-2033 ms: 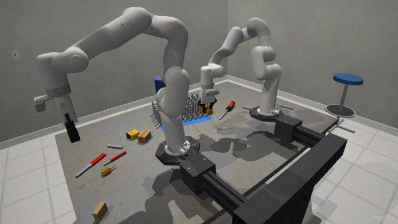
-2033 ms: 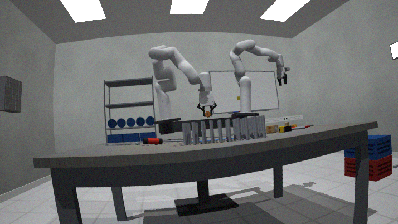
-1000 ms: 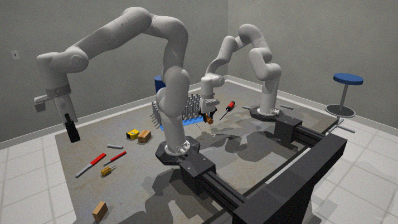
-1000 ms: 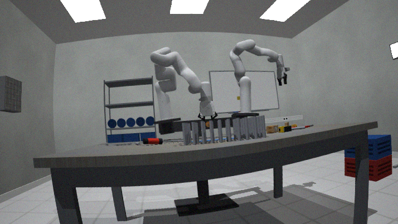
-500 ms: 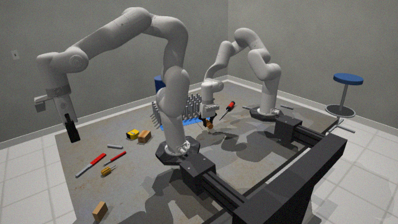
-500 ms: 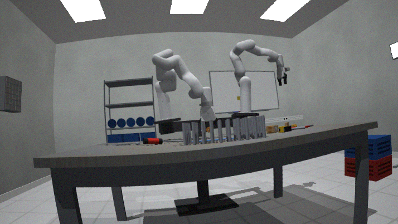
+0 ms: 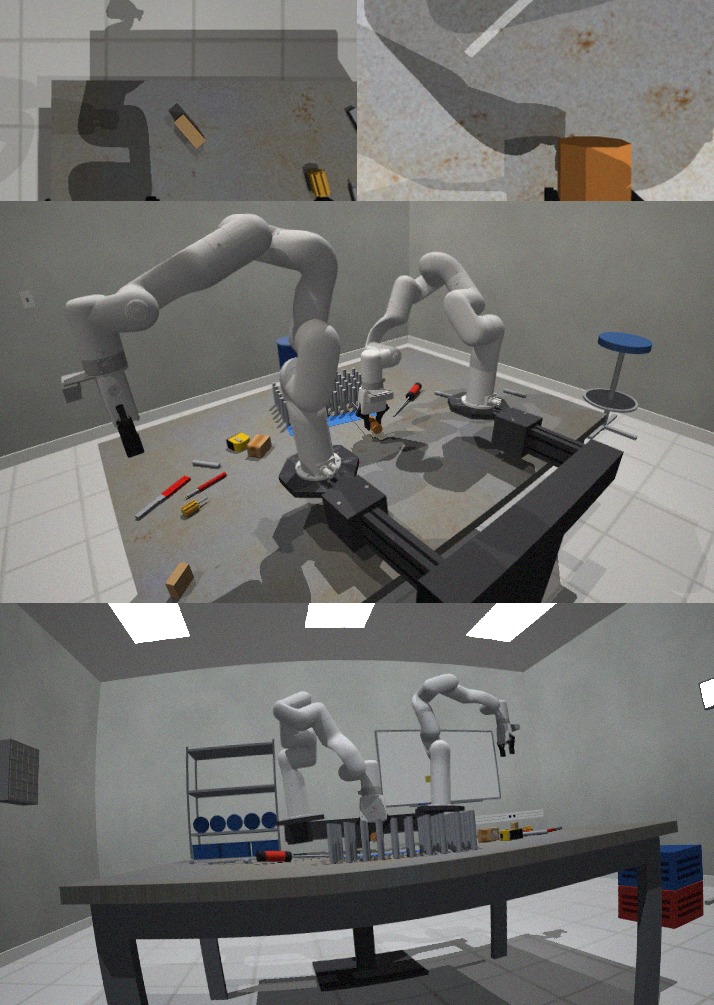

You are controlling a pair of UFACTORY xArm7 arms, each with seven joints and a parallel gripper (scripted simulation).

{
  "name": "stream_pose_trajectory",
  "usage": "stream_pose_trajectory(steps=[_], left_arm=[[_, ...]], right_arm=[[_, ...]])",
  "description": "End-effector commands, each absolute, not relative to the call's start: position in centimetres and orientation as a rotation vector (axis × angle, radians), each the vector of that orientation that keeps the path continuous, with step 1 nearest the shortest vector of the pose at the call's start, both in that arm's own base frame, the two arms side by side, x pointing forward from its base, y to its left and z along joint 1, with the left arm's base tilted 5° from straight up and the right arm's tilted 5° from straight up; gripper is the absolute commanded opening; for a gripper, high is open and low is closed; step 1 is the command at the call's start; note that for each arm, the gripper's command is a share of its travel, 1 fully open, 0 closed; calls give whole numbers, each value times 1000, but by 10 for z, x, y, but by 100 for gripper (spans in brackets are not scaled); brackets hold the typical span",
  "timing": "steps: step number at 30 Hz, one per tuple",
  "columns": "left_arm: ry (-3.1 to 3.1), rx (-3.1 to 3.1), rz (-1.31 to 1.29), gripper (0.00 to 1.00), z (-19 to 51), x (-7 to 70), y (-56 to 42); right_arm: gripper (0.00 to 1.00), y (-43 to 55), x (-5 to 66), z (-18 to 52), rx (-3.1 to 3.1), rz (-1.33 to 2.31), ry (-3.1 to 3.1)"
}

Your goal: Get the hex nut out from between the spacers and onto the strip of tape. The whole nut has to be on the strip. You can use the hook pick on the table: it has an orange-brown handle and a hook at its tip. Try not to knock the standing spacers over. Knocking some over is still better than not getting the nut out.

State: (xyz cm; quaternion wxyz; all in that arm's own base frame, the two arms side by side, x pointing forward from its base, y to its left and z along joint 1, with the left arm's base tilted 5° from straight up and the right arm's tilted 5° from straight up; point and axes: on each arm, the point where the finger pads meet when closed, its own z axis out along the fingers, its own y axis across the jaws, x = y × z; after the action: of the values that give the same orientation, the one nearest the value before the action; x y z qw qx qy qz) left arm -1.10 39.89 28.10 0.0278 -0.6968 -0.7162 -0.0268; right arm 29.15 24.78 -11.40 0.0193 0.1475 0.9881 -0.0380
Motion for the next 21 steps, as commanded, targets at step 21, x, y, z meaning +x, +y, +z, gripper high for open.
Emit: stream_pose_trajectory(steps=[21], left_arm=[[-2209, -2149, -88, 100, 283, -11, 400]], right_arm=[[0, 248, 293, -128, 456, -113, 3065]])
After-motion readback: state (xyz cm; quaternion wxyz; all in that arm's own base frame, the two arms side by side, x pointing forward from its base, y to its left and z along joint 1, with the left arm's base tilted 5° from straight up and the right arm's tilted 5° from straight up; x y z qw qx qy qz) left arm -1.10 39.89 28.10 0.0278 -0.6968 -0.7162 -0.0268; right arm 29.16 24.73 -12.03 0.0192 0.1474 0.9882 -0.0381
